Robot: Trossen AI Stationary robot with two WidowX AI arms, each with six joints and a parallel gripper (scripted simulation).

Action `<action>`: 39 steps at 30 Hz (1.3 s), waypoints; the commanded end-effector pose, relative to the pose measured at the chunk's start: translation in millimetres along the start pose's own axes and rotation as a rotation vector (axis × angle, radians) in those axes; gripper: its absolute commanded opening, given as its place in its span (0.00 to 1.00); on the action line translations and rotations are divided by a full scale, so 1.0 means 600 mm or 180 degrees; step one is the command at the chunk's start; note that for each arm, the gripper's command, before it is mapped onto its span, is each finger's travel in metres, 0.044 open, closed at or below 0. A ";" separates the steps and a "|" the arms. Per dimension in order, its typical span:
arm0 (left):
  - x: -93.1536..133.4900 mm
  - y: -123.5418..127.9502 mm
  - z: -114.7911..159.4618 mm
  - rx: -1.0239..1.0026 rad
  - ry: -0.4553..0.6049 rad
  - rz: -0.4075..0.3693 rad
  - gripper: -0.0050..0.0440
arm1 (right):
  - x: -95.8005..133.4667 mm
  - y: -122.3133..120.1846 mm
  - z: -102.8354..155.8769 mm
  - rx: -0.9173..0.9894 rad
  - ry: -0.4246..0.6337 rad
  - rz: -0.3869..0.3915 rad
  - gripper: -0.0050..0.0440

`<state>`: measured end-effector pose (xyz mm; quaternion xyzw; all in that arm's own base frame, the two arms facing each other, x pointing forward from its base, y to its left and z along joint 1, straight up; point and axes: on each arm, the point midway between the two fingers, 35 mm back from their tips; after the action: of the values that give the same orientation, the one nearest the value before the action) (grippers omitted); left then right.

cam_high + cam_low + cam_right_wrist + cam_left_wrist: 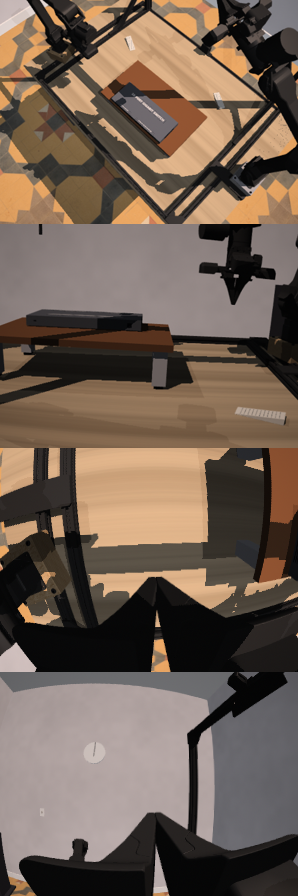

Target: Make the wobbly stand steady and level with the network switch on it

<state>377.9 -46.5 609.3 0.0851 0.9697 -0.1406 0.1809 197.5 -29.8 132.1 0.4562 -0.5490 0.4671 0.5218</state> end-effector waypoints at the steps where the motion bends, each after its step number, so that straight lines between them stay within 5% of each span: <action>1: -0.019 0.032 0.125 0.0043 0.0743 -0.0201 0.10 | 0.000 0.000 0.000 0.0000 0.0000 0.0000 0.10; 4: -0.019 0.048 0.186 0.0058 0.1064 -0.0290 0.10 | 0.000 0.000 0.000 0.0000 0.0000 0.0000 0.10; 10: -0.018 0.046 0.179 0.0047 0.1048 -0.0283 0.10 | 0.000 0.000 0.000 0.0000 0.0000 0.0000 0.10; 20: 0.051 0.108 0.418 0.0117 0.2634 -0.0745 0.10 | 0.000 0.000 0.000 0.0000 0.0000 0.0000 0.10; 27: 0.050 0.107 0.414 0.0108 0.2627 -0.0738 0.10 | 0.000 0.000 0.000 0.0000 0.0000 0.0000 0.10; 37: 0.200 0.151 0.589 0.0156 0.4224 -0.1247 0.10 | 0.000 0.000 0.000 0.0000 0.0000 0.0000 0.10; 39: 0.200 0.151 0.589 0.0156 0.4224 -0.1247 0.10 | 0.000 0.000 0.000 0.0000 0.0000 0.0000 0.10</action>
<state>413.4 -55.2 256.1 -0.0086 0.8938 -0.1148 -0.4335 197.5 -29.8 132.0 0.4562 -0.5490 0.4671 0.5218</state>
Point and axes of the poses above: on each arm, the point midway between the two fingers, 35 mm back from their tips, its own x axis back along the fingers, its own y axis across the jaws, z = x × y, and after that the axes turned 11 degrees about x, right-handed
